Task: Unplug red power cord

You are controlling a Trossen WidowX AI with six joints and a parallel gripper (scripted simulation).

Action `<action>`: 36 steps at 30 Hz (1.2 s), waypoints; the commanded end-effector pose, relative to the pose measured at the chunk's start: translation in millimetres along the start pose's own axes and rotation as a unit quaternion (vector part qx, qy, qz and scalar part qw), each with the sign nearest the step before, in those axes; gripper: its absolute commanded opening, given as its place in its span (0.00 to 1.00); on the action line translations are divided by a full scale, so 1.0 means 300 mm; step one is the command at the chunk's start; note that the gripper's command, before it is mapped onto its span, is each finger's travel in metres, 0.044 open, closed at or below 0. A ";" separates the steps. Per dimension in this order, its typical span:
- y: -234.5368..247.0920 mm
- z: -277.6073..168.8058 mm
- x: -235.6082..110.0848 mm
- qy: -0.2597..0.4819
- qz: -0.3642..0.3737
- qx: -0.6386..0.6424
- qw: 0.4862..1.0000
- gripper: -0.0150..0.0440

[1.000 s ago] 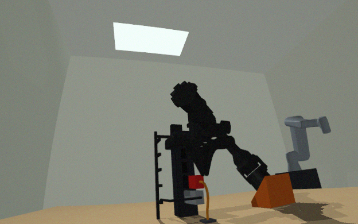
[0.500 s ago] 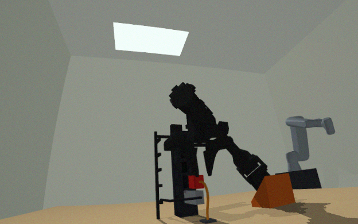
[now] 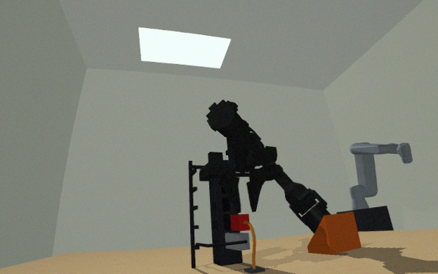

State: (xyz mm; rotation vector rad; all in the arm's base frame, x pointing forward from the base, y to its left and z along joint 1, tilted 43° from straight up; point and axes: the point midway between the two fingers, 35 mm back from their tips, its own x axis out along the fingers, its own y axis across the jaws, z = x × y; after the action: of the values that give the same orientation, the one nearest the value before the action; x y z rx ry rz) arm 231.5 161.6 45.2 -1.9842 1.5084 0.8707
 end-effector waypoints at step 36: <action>0.001 -0.118 0.030 0.001 0.000 0.000 1.000 0.35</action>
State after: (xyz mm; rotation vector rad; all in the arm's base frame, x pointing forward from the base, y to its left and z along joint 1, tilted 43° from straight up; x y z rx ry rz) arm 240.2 130.1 61.8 -1.9847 1.5096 0.8669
